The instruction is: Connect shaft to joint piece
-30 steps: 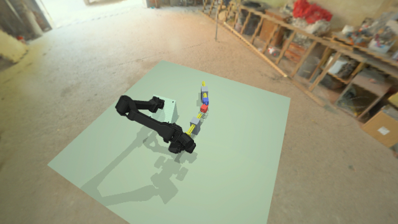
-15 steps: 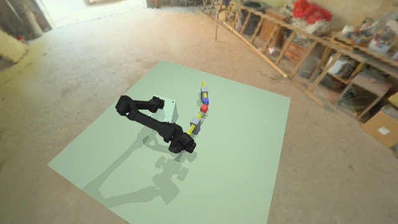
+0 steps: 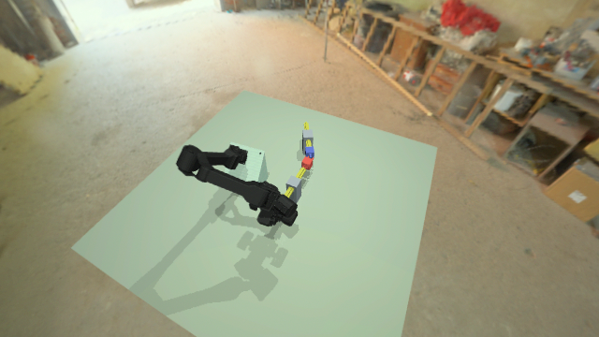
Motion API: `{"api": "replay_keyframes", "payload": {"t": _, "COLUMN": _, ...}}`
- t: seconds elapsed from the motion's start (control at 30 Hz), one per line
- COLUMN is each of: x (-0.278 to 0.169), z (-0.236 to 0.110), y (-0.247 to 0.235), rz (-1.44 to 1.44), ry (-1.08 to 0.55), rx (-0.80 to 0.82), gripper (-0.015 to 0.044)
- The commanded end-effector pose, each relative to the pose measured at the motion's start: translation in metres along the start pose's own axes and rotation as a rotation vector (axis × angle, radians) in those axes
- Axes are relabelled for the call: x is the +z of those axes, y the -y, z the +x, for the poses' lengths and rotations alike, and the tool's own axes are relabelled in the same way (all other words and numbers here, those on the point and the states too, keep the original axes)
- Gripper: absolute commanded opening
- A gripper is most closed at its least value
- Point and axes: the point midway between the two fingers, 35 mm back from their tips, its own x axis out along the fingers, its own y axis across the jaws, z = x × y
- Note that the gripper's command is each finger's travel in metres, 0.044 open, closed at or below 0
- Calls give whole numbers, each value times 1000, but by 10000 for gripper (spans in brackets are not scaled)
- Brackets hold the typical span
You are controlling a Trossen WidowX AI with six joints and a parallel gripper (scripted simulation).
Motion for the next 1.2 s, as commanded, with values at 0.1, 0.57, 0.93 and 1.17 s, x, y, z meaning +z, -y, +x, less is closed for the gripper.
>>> {"api": "replay_keyframes", "payload": {"t": 0.1, "x": -15, "z": 1, "y": 0, "rz": -2, "ry": -4, "rx": -5, "gripper": 0}}
{"api": "replay_keyframes", "payload": {"t": 0.57, "x": -36, "z": 1, "y": 0, "rz": -2, "ry": -5, "rx": -6, "gripper": 0}}
{"api": "replay_keyframes", "payload": {"t": 0.93, "x": -53, "z": 1, "y": 0, "rz": -2, "ry": -6, "rx": -7, "gripper": 0}}
{"api": "replay_keyframes", "payload": {"t": 1.17, "x": -52, "z": 0, "y": 0, "rz": 1, "ry": -1, "rx": -6, "gripper": 0}}
